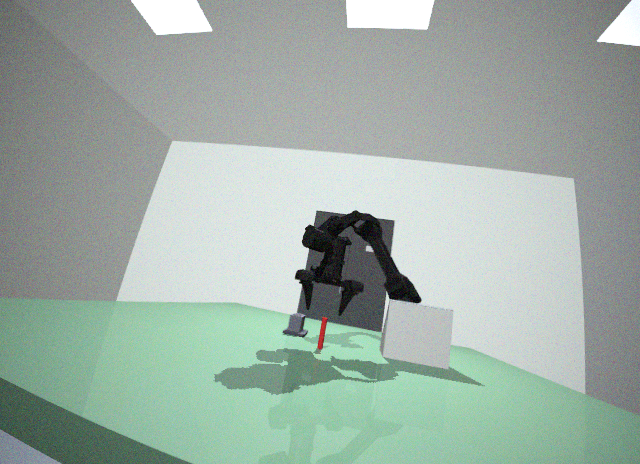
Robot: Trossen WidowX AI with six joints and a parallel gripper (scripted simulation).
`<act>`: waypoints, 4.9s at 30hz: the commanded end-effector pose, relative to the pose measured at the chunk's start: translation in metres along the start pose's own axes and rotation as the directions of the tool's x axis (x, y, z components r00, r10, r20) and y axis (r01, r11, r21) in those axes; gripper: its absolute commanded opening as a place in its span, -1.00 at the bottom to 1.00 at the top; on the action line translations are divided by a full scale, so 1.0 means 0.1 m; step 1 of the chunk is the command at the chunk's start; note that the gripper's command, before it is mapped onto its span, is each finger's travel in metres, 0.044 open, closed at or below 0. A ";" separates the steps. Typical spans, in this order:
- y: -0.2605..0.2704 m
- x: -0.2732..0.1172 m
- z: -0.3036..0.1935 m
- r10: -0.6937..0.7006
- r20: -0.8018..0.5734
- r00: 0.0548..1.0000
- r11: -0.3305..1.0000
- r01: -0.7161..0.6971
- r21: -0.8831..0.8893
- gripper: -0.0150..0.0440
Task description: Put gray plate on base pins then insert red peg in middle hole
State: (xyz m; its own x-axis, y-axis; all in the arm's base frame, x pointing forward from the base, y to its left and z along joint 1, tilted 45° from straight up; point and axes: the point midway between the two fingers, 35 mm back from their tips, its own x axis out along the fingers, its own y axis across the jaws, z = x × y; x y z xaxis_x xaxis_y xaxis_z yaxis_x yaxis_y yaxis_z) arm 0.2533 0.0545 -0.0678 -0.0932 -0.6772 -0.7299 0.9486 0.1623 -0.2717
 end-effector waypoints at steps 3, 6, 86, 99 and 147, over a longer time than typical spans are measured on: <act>-0.04 0.14 0.00 -0.013 0.011 1.000 1.000 0.013 -0.014 1.00; -0.04 0.19 0.00 -0.013 0.011 1.000 1.000 0.013 -0.014 1.00; -0.01 -0.19 -0.03 -0.020 0.018 1.000 0.999 0.021 -0.028 -0.49; 0.13 -0.24 0.27 -0.012 0.004 1.000 0.999 0.013 -0.030 -0.49; 0.29 -0.27 1.61 -0.002 0.002 1.000 1.000 0.002 -0.010 -0.49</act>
State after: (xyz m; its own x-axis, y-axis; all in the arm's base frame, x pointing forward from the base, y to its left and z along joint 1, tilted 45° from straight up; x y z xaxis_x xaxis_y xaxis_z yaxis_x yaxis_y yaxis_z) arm 0.3270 -0.0310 0.0344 -0.1054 -0.6747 -0.7305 0.9429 0.1656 -0.2890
